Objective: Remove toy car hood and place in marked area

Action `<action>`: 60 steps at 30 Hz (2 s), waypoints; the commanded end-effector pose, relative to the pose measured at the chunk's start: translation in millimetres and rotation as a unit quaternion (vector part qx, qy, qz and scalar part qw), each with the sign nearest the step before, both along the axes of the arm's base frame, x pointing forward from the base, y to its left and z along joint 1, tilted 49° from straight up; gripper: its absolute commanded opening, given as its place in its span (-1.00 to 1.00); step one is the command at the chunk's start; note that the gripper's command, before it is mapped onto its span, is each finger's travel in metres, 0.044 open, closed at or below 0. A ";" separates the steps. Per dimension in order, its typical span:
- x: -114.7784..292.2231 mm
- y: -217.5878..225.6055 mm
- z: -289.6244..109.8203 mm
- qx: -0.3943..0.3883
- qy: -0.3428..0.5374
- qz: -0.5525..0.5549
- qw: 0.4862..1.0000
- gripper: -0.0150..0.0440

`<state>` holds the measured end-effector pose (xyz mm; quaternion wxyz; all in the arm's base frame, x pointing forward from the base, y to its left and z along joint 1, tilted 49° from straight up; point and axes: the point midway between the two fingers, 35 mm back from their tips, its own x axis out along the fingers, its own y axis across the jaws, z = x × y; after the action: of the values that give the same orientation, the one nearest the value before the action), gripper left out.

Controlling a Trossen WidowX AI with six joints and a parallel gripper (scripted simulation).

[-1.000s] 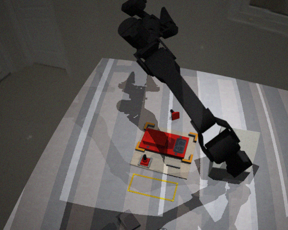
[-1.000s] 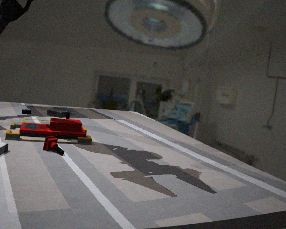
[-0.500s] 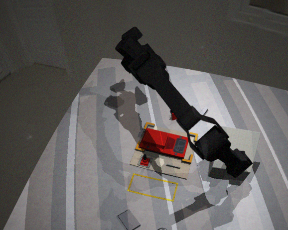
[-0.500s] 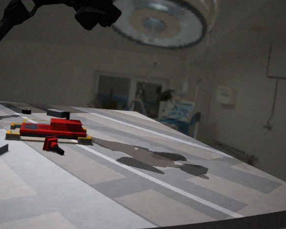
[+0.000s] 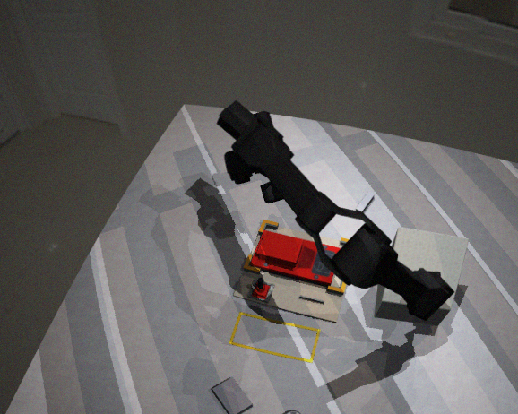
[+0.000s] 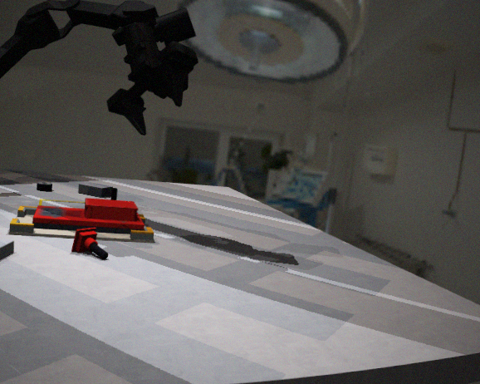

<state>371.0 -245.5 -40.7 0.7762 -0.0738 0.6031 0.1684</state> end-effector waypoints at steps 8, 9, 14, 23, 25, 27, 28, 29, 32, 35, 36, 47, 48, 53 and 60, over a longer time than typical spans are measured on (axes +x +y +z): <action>-28.1 119.7 -10.2 0.302 0.137 -0.147 0.932 1.00; -32.0 128.1 -10.4 0.329 0.156 -0.165 0.917 1.00; -34.9 134.6 -10.2 0.349 0.171 -0.180 0.904 1.00; -34.8 135.8 -10.6 0.349 0.171 -0.180 0.904 1.00; -34.6 136.7 -11.5 0.349 0.171 -0.180 0.904 1.00; -34.4 137.7 -12.5 0.349 0.171 -0.180 0.904 1.00; -34.3 138.2 -13.0 0.349 0.171 -0.180 0.904 1.00; -34.2 138.8 -13.5 0.349 0.171 -0.180 0.904 1.00; -33.8 140.3 -14.9 0.349 0.171 -0.180 0.904 1.00; -33.5 141.9 -16.4 0.349 0.171 -0.180 0.904 1.00; -33.4 142.4 -16.9 0.349 0.171 -0.180 0.904 1.00; -32.5 148.4 -21.8 0.349 0.171 -0.180 0.904 1.00; -32.4 148.9 -22.3 0.349 0.171 -0.180 0.904 1.00; -32.0 151.6 -24.5 0.349 0.171 -0.180 0.904 1.00; -31.6 155.5 -27.6 0.349 0.171 -0.180 0.904 1.00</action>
<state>339.6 -94.3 -66.5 0.6568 0.3383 0.6318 0.2345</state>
